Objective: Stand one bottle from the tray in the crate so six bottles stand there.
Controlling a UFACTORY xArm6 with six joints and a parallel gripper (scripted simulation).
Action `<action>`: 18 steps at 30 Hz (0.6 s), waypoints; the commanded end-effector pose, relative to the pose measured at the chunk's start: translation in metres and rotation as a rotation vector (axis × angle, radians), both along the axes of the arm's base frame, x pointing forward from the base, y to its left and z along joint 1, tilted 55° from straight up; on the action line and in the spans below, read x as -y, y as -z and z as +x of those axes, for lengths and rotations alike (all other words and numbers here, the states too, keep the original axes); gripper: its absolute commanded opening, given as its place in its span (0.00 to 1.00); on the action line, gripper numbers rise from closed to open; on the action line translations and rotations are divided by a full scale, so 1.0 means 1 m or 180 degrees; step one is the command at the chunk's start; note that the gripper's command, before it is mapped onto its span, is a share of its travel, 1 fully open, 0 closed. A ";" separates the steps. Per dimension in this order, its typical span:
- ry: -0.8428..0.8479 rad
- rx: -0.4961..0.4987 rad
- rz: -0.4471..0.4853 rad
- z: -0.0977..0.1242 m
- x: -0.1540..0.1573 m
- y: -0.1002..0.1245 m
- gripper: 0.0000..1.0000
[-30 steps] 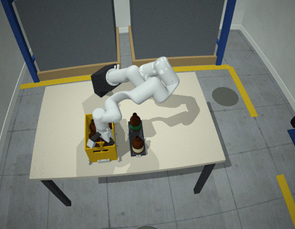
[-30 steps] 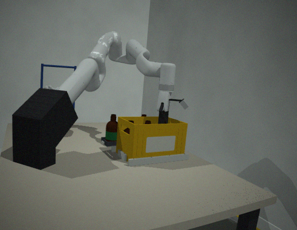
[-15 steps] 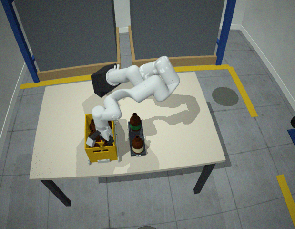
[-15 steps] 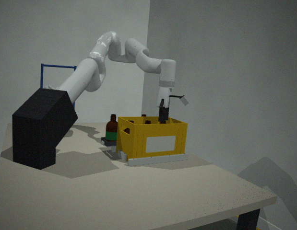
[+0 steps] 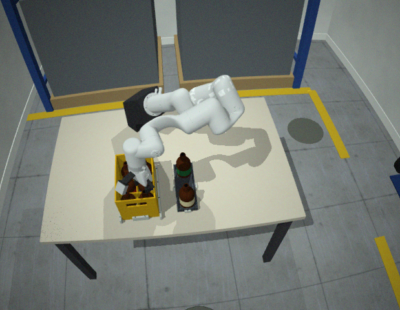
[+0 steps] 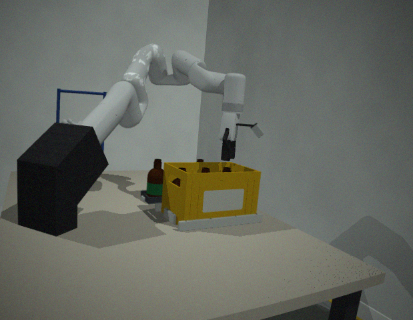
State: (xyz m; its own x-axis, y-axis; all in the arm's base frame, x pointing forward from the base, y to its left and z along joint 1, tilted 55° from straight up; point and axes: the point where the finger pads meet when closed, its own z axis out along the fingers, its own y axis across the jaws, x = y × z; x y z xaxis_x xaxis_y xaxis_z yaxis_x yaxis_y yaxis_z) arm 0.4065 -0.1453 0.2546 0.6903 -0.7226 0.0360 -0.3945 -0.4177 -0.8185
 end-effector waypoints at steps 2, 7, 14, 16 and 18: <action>0.0003 0.0005 -0.0004 -0.008 0.008 -0.009 0.65; 0.0003 0.0005 -0.0004 -0.012 0.011 -0.012 0.65; 0.0003 0.0005 -0.0004 -0.017 0.017 -0.017 0.65; 0.0003 0.0005 -0.0004 -0.018 0.017 -0.018 0.65; 0.0003 0.0005 -0.0004 -0.019 0.018 -0.019 0.65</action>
